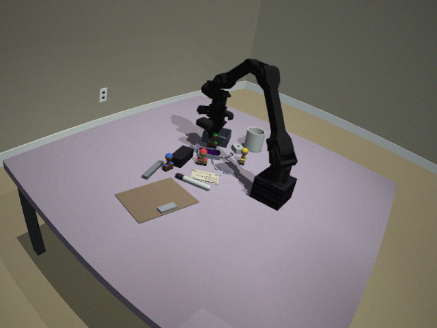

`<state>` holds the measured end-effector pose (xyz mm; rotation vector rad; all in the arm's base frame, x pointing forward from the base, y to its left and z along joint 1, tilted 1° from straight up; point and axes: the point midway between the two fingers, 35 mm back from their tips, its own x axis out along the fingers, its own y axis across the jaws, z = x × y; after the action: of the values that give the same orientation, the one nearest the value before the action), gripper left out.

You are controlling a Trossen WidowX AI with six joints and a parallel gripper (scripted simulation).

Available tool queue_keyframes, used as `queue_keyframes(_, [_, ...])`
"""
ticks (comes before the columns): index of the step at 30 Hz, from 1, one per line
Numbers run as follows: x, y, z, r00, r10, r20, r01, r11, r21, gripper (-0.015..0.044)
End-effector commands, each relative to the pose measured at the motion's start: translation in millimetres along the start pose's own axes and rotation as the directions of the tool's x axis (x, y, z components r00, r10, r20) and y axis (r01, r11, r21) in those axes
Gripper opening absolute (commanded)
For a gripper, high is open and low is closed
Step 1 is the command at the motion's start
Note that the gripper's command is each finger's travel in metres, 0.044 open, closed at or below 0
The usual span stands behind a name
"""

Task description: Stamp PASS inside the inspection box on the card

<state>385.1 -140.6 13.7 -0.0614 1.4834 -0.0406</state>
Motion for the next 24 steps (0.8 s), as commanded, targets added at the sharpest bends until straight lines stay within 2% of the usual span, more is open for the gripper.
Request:
queue_keyframes(1, [-1.4,1.7,-0.1,1.0,0.0,-0.002,0.0,1.0,0.0,0.0])
queue_keyframes(24, [-12.7,2.5,0.7,1.0,-0.024,0.005,0.024,1.0,0.0,0.0])
